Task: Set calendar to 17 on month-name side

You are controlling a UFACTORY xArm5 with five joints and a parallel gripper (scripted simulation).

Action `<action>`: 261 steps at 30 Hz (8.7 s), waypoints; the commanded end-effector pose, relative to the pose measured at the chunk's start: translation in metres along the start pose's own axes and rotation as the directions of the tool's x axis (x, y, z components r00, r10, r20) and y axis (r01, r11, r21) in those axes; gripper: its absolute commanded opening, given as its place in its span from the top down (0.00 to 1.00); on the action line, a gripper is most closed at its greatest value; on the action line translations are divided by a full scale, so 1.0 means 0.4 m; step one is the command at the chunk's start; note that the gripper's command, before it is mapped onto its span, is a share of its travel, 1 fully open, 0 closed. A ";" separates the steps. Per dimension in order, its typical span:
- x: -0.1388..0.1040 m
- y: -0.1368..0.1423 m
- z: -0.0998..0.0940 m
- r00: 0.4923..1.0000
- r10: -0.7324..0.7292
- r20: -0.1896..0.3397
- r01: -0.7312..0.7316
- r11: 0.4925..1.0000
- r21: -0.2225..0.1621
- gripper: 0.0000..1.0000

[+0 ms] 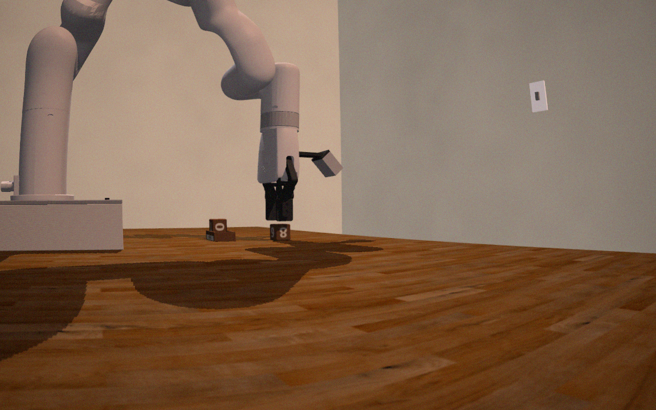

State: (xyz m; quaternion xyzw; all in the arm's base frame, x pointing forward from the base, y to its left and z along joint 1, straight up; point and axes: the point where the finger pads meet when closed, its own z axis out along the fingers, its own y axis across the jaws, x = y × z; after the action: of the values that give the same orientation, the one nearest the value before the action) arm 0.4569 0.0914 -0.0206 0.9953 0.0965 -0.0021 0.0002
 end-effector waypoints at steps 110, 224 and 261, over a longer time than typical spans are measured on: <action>0.003 0.001 0.082 1.000 0.000 -0.004 0.000 1.000 0.000 0.73; 0.003 0.125 0.047 0.995 0.102 -0.005 -0.102 0.995 0.000 0.73; 0.004 0.125 0.070 0.995 0.102 -0.005 -0.102 0.995 0.000 0.73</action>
State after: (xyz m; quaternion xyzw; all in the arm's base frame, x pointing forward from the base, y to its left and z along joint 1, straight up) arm 0.4665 0.0423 -0.0499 0.9990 0.0456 -0.0017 0.0001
